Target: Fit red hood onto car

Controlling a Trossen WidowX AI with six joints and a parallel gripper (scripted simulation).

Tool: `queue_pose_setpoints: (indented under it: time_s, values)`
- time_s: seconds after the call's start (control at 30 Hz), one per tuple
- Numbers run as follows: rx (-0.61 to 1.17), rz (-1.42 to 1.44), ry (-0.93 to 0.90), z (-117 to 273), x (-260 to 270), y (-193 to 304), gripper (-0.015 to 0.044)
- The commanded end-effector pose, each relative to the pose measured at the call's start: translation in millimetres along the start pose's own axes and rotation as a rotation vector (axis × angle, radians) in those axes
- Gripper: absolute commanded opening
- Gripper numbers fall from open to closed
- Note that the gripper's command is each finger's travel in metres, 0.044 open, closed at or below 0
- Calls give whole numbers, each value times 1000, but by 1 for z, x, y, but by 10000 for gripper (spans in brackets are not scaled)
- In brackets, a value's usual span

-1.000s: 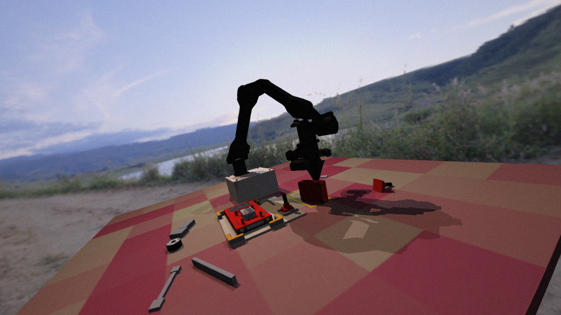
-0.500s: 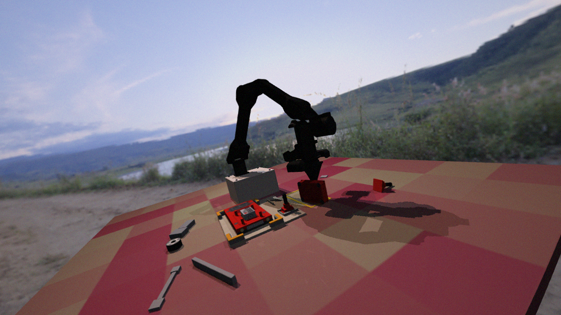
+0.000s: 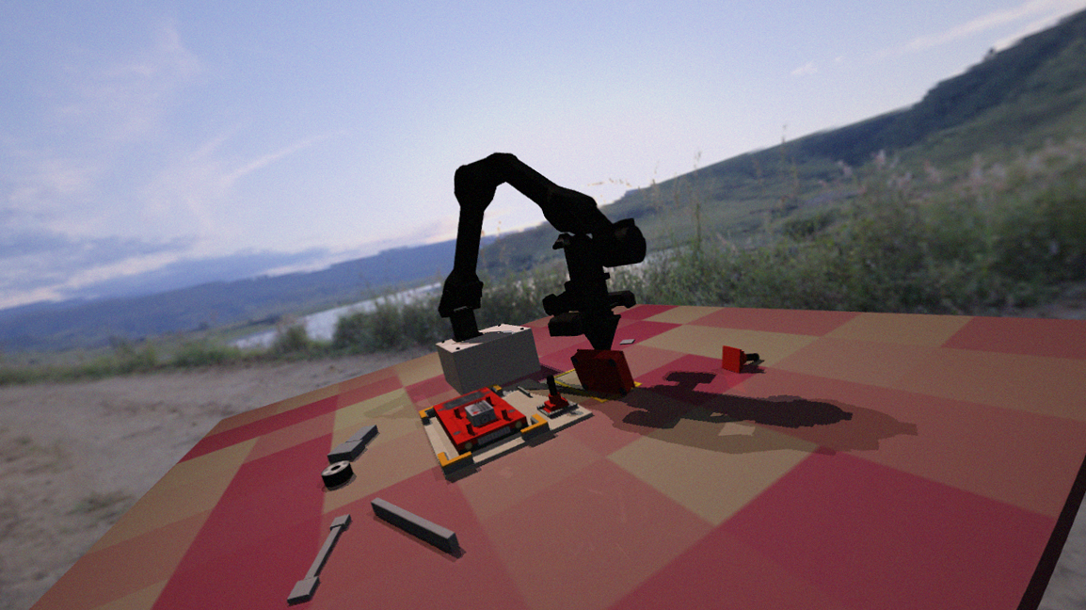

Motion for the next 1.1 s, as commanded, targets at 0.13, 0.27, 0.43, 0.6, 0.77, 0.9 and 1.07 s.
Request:
queue_pose_setpoints:
  time_s: [0.13,0.27,0.43,0.6,0.77,0.9,1.07]
  values:
    - [3,-9,-5,0,8,-1,0]
    - [4,-16,-5,0,12,-2,0]
    - [4,-23,-6,1,17,-3,0]
    - [4,-31,-6,2,20,-3,0]
    - [5,-51,-3,37,19,-1,0]
    - [6,-75,1,78,17,-4,0]
    - [21,-68,-5,78,18,-1,0]
Point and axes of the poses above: the point midway between the two fingers, 35 mm back from their tips, its own z axis back along the fingers, its own x axis across the jaws, y = z × x, the point moved 5 cm from there along z, back along the fingers, and after that the axes turned 6 degrees about z, right-handed, at the moved point
